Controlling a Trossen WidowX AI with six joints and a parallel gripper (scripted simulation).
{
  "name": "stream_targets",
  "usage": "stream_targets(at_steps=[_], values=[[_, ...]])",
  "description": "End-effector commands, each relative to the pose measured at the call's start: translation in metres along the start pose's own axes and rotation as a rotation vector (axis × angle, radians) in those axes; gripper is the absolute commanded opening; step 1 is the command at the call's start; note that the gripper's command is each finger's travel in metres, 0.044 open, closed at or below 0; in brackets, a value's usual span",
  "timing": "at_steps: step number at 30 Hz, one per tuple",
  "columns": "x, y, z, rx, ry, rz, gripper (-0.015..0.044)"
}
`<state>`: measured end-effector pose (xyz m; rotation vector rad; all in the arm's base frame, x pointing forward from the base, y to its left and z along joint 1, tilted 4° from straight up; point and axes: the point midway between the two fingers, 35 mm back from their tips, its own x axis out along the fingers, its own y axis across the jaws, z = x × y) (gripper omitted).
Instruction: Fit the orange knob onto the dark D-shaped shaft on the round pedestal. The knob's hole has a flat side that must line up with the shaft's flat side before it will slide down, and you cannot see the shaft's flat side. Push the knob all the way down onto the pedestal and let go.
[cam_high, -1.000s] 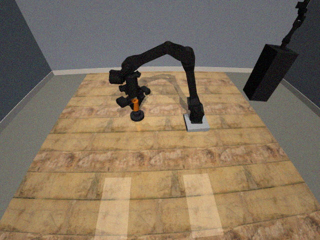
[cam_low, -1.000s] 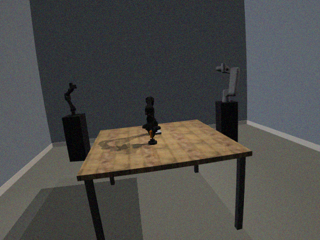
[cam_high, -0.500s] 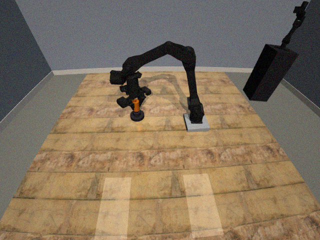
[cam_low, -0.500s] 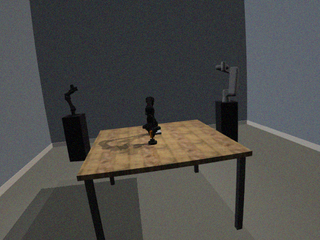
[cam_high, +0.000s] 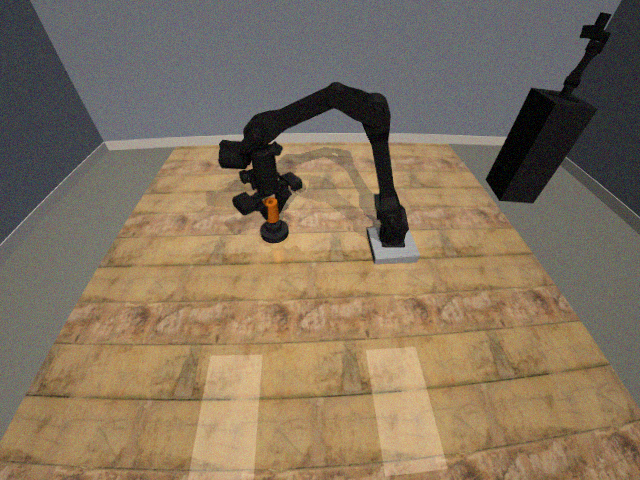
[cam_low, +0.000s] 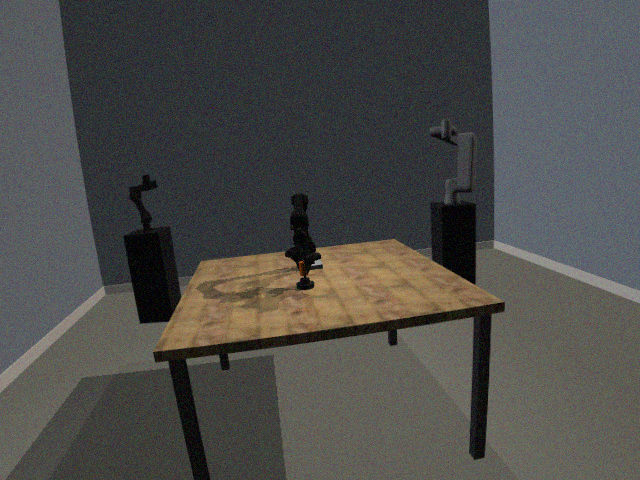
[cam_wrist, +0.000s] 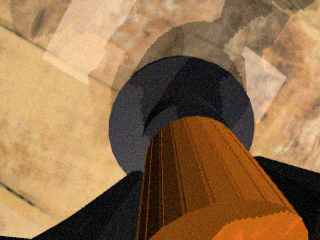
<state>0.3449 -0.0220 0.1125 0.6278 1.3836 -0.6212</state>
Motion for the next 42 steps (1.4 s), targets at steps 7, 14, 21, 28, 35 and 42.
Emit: stream_targets(at_steps=[7, 14, 21, 28, 35, 42], values=[[-0.004, 0.0034, 0.0019, 0.179, -0.006, 0.007, 0.0], [-0.0009, 0.0029, 0.0015, 0.179, -0.006, 0.007, 0.0], [-0.0005, 0.0002, -0.0006, 0.179, -0.006, 0.007, 0.0], [0.0014, 0.0005, -0.0001, 0.179, -0.006, 0.007, 0.0], [0.0019, 0.001, 0.0002, 0.179, -0.006, 0.007, 0.0], [-0.0032, 0.0018, -0.0002, 0.179, -0.006, 0.007, 0.0]])
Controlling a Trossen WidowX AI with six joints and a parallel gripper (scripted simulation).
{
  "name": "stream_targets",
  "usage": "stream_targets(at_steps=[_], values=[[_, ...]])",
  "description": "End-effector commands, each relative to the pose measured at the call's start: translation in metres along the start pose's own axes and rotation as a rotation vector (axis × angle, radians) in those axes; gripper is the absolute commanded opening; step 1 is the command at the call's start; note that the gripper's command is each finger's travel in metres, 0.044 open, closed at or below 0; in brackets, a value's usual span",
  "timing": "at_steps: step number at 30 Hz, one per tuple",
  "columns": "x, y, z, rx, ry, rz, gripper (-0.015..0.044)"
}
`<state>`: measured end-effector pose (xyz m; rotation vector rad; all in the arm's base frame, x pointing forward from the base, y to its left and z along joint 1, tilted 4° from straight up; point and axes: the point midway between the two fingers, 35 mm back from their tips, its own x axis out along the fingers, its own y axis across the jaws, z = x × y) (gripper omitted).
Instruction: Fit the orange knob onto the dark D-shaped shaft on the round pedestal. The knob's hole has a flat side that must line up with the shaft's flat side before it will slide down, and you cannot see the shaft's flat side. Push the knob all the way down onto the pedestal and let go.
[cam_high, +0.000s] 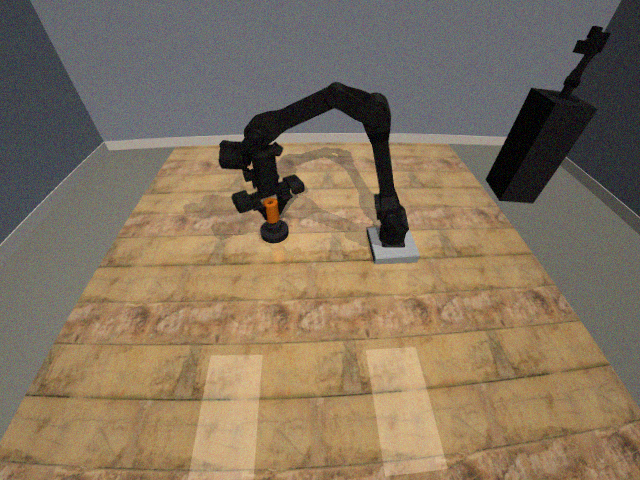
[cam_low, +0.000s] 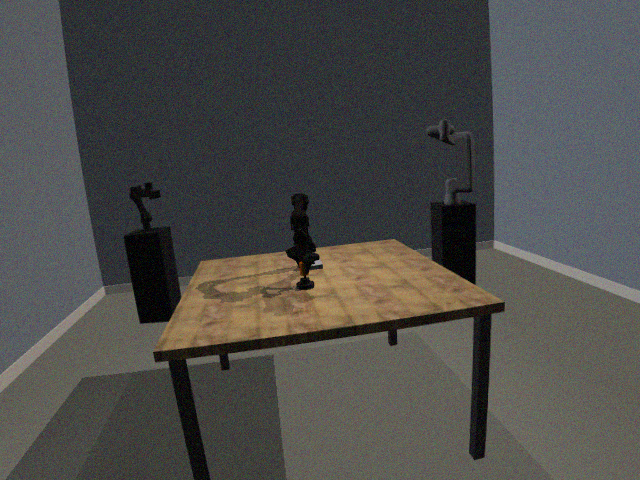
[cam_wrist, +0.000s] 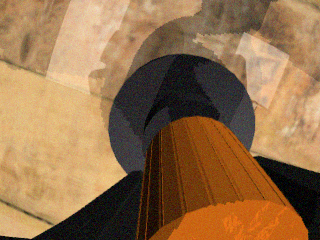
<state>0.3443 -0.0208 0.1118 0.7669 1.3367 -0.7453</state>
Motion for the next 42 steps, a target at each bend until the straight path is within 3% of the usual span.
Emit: stream_targets(at_steps=[1, 8, 42], values=[[-0.0039, 0.0016, 0.0009, 0.015, -0.004, 0.005, 0.0], [-0.0041, 0.0032, 0.0028, 0.215, -0.004, 0.006, 0.0], [-0.0031, -0.0015, -0.0012, 0.215, -0.003, 0.006, 0.0]])
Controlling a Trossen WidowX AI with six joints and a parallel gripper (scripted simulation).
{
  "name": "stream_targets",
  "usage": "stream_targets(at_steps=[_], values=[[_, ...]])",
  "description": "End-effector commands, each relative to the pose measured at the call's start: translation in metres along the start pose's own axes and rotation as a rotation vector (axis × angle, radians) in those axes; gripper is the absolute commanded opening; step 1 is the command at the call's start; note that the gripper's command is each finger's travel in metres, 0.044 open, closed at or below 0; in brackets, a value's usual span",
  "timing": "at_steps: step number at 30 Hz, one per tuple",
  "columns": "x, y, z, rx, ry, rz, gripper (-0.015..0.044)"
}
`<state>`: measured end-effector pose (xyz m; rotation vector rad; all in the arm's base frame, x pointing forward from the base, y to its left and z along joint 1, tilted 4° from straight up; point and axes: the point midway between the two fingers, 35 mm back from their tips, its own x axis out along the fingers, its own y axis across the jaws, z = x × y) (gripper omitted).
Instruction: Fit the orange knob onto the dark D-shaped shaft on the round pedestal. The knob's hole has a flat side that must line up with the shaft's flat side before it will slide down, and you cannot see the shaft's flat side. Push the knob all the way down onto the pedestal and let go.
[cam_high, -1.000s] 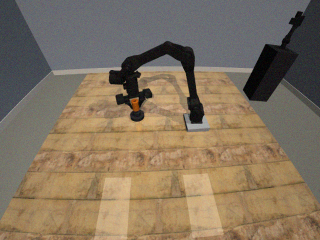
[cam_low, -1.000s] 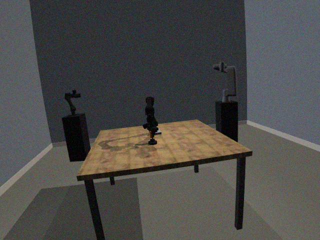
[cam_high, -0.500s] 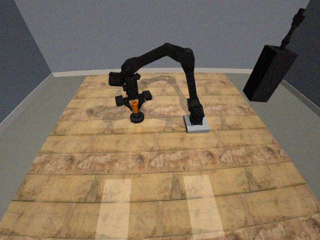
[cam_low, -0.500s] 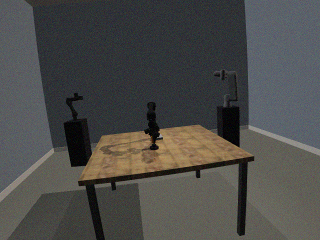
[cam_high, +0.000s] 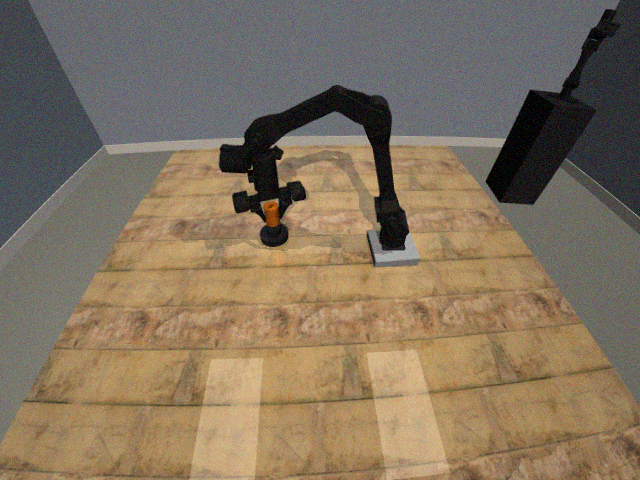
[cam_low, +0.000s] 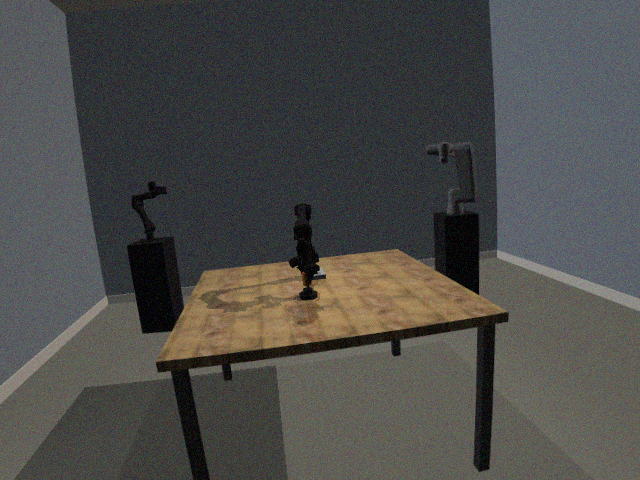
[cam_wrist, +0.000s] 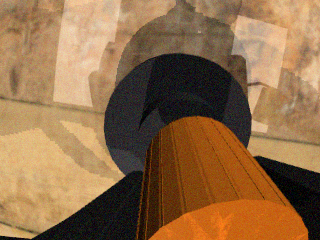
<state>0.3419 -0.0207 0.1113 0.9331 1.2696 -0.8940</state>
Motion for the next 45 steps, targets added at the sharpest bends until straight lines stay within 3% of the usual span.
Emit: stream_targets(at_steps=[1, 9, 39, 45], values=[[-0.004, 0.0001, -0.0001, 0.006, -0.002, 0.004, 0.0], [-0.0036, 0.0015, 0.0006, 0.215, -0.001, 0.005, 0.0], [-0.0043, 0.0072, 0.0038, 0.215, -0.002, 0.005, 0.0], [-0.0045, 0.0053, 0.0029, 0.384, -0.001, 0.005, 0.0]])
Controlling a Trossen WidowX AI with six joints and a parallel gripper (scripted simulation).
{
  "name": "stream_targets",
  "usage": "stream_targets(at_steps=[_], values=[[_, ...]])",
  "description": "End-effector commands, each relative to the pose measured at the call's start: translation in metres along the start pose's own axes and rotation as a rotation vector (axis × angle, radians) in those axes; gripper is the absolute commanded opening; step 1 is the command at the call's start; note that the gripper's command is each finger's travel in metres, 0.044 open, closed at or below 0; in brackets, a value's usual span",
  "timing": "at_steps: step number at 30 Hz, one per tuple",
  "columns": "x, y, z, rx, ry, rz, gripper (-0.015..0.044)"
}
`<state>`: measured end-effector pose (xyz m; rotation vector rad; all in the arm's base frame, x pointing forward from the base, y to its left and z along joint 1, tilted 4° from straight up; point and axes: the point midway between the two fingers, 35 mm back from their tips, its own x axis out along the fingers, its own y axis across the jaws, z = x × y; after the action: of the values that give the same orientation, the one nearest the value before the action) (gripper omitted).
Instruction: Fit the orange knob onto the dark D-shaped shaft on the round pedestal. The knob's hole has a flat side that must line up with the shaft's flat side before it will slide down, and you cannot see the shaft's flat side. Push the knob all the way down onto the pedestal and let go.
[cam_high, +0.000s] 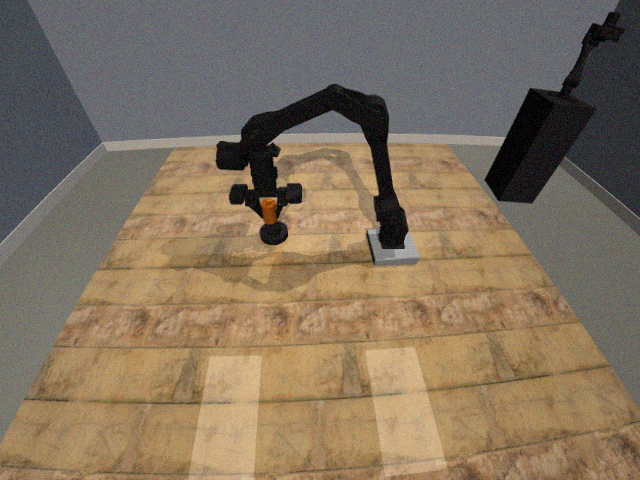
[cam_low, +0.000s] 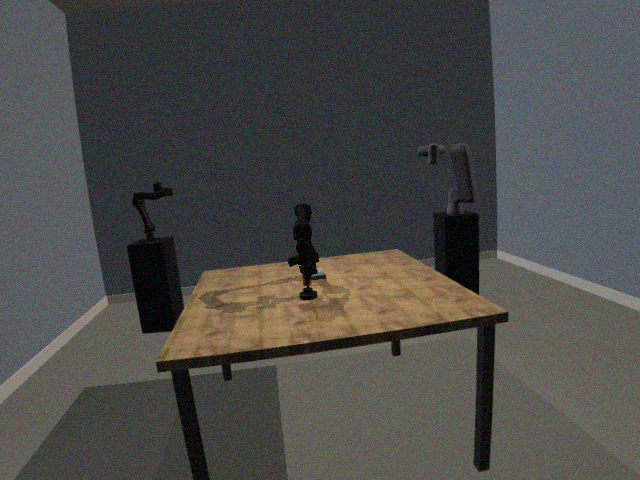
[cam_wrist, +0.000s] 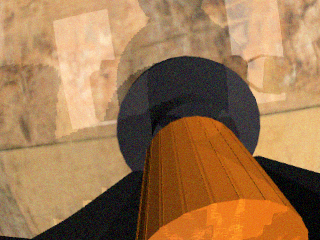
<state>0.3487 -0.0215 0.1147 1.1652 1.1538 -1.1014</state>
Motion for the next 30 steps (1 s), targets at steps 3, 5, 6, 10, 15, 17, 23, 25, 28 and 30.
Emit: stream_targets(at_steps=[3, 5, 6, 10, 15, 17, 23, 25, 28, 30], values=[[-0.0004, -0.0029, -0.0007, 0.128, 0.0, 0.004, 0.0], [0.0005, -0.0044, -0.0011, 0.127, 0.0, 0.004, 0.0], [0.0008, -0.0052, -0.0014, 0.127, 0.0, 0.003, 0.0], [0.0039, -0.0057, -0.0017, 0.127, 0.0, 0.003, 0.0], [0.0036, -0.0043, -0.0014, 0.127, 0.0, 0.004, 0.0], [0.0036, -0.004, -0.0013, 0.127, 0.0, 0.004, 0.0], [0.0036, -0.004, -0.0013, 0.127, 0.0, 0.004, 0.0], [0.0016, -0.0035, -0.0011, 0.128, 0.0, 0.004, 0.0], [-0.0002, -0.0023, -0.0007, 0.128, 0.0, 0.004, 0.0], [-0.0009, -0.0019, -0.0006, 0.136, 0.0, 0.004, 0.0]])
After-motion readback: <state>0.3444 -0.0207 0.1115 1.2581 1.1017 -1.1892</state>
